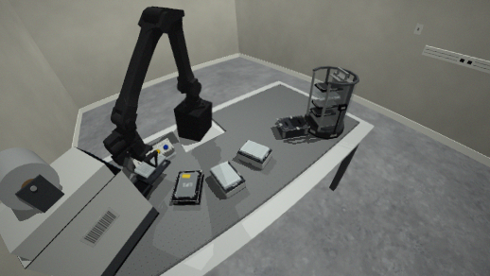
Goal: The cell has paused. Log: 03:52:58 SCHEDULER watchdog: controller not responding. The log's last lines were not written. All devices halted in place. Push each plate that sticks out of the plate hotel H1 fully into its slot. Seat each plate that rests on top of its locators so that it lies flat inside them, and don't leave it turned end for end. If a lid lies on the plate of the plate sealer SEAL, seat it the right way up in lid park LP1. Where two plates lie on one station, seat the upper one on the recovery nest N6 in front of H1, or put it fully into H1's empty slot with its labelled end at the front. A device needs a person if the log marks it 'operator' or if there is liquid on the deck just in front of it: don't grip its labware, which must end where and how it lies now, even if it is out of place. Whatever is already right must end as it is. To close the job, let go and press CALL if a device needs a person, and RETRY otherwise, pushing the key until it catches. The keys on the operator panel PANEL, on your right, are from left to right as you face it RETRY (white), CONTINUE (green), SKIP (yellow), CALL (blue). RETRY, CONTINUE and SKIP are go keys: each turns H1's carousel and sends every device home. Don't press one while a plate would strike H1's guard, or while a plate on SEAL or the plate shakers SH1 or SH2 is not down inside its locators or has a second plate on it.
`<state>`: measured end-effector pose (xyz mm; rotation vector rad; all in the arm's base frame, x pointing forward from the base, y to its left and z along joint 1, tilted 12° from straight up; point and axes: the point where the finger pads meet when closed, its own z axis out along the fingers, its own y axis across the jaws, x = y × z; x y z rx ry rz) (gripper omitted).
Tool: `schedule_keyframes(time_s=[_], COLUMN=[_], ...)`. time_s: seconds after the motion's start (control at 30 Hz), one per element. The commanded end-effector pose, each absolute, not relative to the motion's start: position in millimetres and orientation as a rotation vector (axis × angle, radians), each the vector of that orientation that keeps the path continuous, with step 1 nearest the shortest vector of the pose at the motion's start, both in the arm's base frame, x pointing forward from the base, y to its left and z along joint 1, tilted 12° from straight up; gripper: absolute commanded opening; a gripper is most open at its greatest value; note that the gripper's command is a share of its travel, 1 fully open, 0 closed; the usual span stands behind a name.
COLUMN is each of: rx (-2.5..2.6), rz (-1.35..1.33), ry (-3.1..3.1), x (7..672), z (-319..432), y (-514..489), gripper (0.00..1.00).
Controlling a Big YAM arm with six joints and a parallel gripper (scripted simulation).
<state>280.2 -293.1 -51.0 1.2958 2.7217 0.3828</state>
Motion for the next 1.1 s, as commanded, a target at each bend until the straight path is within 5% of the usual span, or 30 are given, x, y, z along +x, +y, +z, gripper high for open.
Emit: schedule_keyframes(time_s=[0.0,1.07], rx=[1.269,1.277], rz=[0.375,0.361], ry=[2.719,2.702], x=[285.7,290.2], z=[-53.0,-55.2], y=[-293.2,-301.6], gripper=[0.84,0.84])
